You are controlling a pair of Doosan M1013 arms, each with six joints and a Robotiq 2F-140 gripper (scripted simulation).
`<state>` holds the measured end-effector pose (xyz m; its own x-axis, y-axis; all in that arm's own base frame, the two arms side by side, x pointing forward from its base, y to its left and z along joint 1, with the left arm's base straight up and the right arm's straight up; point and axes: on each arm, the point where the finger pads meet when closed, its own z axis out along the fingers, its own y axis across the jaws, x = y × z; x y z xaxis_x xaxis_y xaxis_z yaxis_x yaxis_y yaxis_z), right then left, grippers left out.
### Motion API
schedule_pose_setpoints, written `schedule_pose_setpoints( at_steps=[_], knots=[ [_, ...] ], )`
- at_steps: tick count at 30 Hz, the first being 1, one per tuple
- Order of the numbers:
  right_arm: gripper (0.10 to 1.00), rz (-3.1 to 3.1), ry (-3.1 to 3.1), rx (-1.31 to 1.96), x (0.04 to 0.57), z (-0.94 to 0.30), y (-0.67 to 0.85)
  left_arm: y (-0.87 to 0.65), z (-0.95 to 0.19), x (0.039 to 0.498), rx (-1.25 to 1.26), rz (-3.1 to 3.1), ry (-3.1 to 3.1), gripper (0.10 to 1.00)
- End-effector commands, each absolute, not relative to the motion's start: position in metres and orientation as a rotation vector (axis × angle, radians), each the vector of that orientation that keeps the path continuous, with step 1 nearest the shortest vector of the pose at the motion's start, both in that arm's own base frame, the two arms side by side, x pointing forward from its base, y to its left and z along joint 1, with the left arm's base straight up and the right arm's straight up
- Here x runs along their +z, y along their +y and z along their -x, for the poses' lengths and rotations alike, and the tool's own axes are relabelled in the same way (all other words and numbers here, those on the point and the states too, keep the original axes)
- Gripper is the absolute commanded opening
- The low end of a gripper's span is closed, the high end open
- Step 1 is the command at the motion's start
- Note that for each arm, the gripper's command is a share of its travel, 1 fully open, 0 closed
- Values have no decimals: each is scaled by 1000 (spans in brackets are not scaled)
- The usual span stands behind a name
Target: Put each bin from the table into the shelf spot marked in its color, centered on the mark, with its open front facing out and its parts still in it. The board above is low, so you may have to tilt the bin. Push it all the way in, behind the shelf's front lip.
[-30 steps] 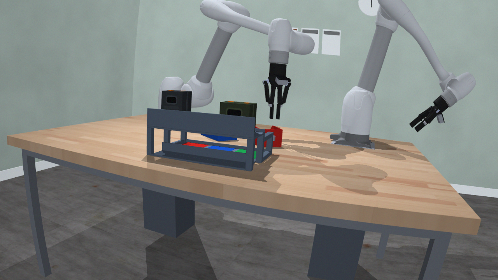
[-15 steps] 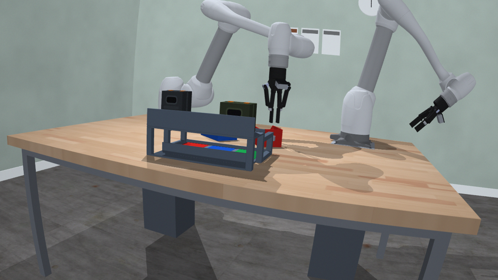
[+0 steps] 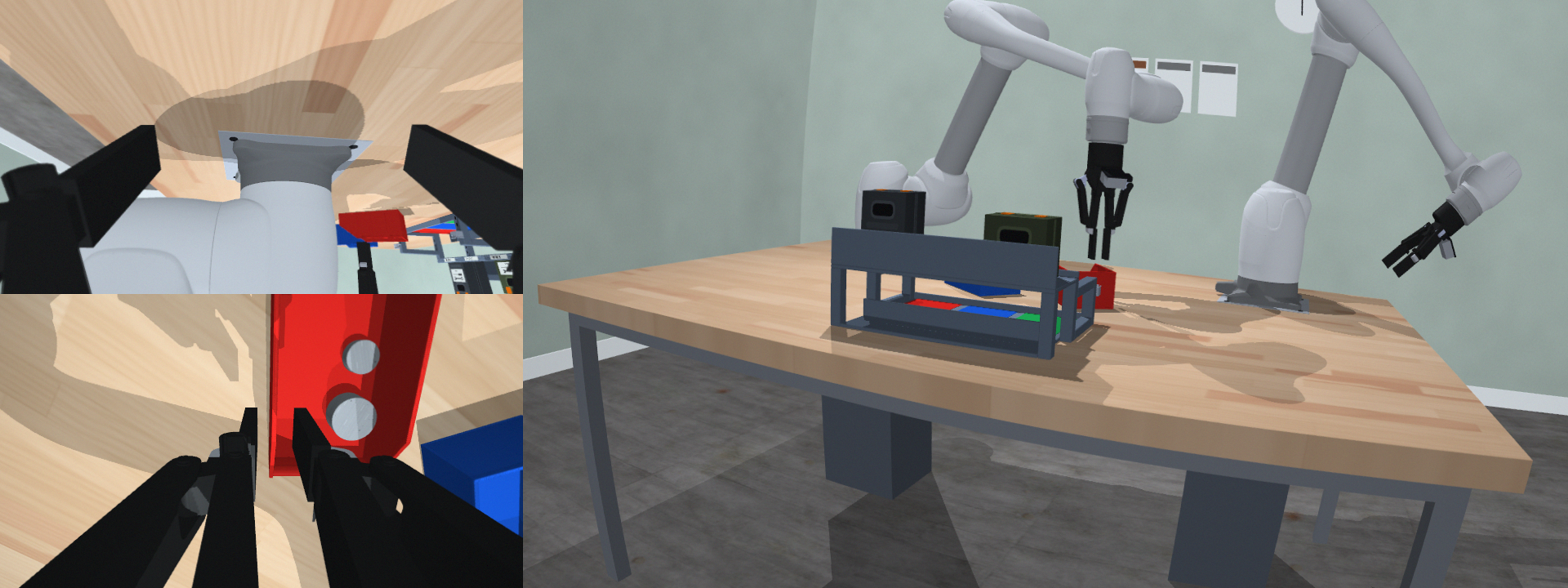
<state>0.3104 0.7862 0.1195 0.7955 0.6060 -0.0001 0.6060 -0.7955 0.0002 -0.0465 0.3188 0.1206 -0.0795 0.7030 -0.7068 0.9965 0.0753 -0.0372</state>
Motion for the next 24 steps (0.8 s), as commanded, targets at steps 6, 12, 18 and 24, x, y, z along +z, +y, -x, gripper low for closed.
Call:
schedule_pose_setpoints(
  at_steps=[6,12,18,24],
  knots=[
    [237,-2978,1005,1,121,-310,787,319,47,121,-735,-1680,1840,1000],
    [237,-2978,1005,1,120,-310,787,319,47,121,-735,-1680,1840,1000],
    [237,-2978,1005,1,118,-310,787,319,47,121,-735,-1680,1840,1000],
    [237,-2978,1005,1,115,-310,787,319,47,121,-735,-1680,1840,1000]
  ],
)
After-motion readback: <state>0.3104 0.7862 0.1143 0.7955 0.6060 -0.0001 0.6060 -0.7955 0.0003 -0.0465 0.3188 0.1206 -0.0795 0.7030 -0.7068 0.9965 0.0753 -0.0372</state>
